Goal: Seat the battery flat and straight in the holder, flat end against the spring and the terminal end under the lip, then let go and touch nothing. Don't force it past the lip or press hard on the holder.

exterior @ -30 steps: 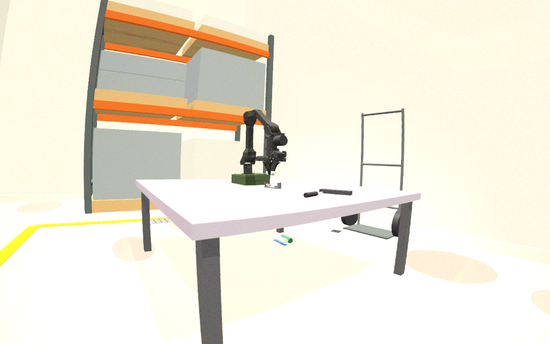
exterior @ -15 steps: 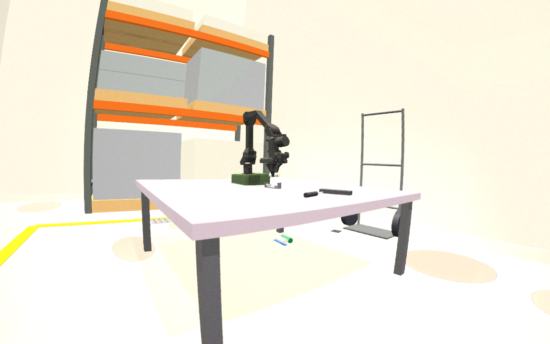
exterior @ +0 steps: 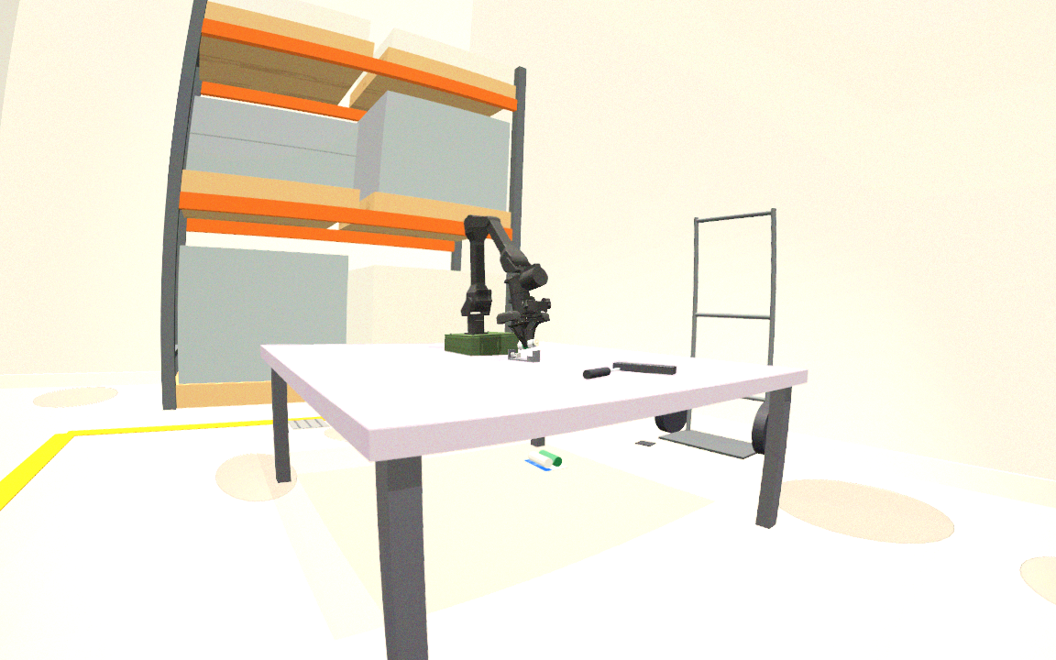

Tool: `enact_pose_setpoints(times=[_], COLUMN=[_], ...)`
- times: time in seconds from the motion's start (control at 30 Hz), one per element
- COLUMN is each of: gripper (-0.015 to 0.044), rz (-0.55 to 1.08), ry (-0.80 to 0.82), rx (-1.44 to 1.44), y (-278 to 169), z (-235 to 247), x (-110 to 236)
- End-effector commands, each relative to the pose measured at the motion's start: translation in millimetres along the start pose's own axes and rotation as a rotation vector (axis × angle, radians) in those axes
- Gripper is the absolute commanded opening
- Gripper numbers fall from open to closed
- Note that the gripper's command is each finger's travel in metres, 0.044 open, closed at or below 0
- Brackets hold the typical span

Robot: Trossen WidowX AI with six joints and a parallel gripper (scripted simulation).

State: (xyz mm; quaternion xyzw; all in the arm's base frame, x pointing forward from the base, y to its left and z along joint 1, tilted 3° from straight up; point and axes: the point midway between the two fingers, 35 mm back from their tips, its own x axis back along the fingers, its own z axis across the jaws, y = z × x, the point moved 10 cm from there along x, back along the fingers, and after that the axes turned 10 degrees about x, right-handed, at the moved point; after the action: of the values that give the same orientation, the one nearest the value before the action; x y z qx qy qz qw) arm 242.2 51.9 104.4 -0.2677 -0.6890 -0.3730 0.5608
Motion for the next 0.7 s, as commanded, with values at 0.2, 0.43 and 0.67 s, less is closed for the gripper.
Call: enact_pose_setpoints(times=[0.2, 0.43, 0.67], gripper=[0.0074, 0.0074, 0.0074], rz=[-0.055, -0.100, -0.145], ry=[-0.005, -0.012, -0.020], rx=[-0.001, -0.003, -0.004], y=[-8.4, -15.1, -21.9], z=[1.3, 2.3, 3.5], x=[-5.5, -9.4, -12.9])
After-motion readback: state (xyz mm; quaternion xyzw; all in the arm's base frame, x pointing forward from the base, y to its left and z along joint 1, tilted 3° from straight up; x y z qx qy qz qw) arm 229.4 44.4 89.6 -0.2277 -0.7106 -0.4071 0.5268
